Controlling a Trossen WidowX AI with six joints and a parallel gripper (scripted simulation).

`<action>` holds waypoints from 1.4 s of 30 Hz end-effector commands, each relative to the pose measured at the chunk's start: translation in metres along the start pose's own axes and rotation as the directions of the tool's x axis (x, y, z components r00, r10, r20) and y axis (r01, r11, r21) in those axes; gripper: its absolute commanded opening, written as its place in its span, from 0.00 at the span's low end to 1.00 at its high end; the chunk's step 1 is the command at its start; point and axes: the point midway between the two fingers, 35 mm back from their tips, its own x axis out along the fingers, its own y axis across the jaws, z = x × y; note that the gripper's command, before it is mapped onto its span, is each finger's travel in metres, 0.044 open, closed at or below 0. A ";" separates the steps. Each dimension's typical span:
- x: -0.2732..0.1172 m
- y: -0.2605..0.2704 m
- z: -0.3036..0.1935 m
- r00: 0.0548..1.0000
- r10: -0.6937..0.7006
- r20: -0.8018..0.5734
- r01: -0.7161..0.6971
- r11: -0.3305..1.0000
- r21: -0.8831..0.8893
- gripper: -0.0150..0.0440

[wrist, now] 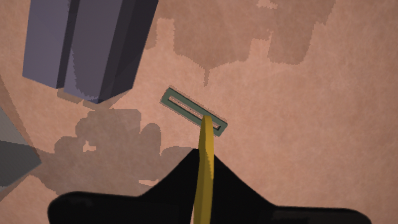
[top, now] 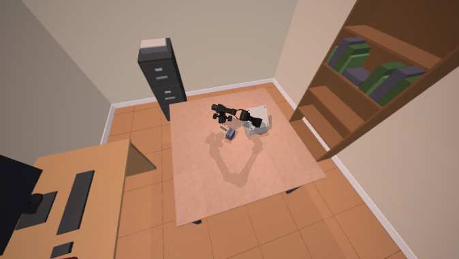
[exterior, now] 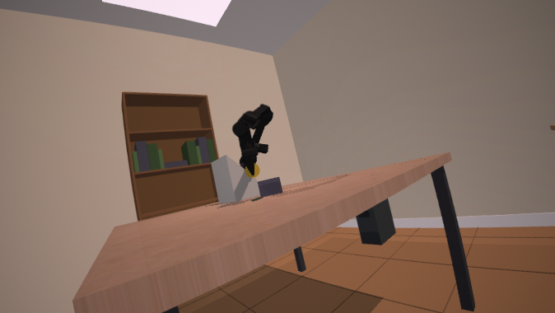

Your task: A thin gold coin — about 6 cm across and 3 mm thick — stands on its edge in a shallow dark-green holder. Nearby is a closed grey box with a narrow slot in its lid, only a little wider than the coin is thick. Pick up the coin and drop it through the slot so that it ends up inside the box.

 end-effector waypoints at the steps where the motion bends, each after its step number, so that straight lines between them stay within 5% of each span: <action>1: -0.001 -0.002 0.001 1.000 -0.002 -0.001 0.002 0.992 0.130 0.25; 7: -0.001 -0.003 0.001 1.000 -0.002 -0.001 0.002 0.960 0.280 0.25; 42: -0.004 0.057 0.054 1.000 0.000 0.000 0.000 0.959 0.284 0.25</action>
